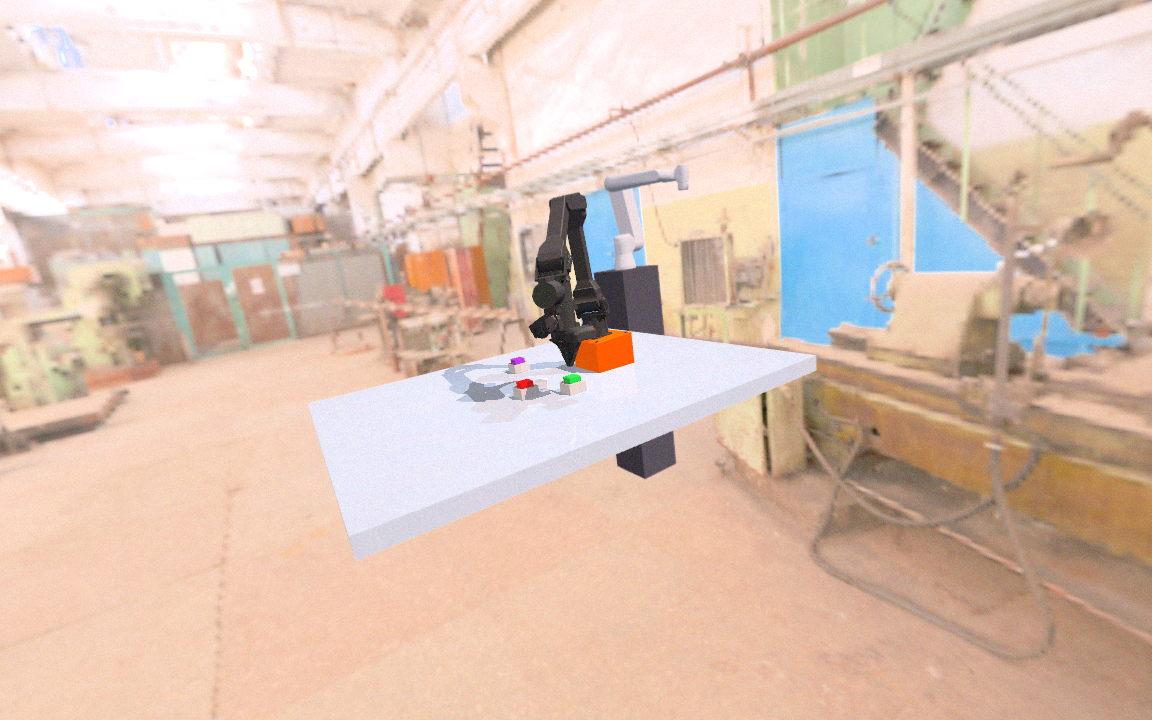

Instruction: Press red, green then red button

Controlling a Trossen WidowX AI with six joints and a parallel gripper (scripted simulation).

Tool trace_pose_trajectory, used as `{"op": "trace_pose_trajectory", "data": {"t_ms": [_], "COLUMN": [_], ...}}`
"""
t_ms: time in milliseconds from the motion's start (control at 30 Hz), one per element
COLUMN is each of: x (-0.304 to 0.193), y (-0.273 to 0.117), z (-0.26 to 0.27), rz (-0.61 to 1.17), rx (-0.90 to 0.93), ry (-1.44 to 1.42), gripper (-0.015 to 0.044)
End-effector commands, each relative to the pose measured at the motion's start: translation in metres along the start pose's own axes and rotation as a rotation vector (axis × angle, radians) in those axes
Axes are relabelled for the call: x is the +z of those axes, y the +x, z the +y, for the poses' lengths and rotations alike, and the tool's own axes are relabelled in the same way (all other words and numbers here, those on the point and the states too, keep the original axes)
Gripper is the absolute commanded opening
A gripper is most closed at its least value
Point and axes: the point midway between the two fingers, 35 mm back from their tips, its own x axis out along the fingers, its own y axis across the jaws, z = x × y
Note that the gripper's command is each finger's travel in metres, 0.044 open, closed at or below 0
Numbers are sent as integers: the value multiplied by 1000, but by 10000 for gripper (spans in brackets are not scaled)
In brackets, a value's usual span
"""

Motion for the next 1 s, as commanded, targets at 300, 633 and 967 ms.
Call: {"op": "trace_pose_trajectory", "data": {"t_ms": [300, 633, 967], "x": [-1, -2, -2], "y": [24, 34, 34], "z": [-2, -3, -3], "rz": [4, 4, 4], "rx": [-11, -11, -11], "ry": [2, 2, 2], "gripper": [20, 20, 20]}}
